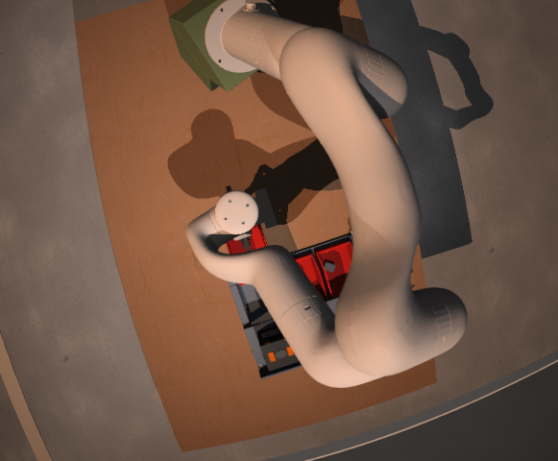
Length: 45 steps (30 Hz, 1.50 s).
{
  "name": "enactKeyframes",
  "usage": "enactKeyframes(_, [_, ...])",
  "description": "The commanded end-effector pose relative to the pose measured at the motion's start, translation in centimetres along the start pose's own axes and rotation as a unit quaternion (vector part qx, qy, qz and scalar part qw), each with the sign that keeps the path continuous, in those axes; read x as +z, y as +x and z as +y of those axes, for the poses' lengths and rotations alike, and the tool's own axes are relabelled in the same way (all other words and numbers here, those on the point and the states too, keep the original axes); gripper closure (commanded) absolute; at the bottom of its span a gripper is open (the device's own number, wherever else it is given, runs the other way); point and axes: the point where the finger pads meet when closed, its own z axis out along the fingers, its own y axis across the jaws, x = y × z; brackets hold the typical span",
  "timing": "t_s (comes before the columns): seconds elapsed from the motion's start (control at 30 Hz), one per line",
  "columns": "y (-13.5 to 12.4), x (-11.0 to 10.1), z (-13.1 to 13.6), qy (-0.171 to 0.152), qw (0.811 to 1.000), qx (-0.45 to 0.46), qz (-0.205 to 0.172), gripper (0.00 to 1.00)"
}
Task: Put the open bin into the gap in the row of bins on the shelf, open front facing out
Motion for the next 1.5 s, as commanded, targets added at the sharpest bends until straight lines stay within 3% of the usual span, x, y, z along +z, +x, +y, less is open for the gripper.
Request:
enactKeyframes(0.0, [0.0, 0.2, 0.0, 0.000, 1.000, 0.000, 0.000, 0.00])
enactKeyframes(0.13, [0.0, 1.0, 0.0, 0.000, 1.000, 0.000, 0.000, 0.00])
enactKeyframes(1.47, [0.0, 1.3, 0.0, 0.000, 1.000, 0.000, 0.000, 0.00])
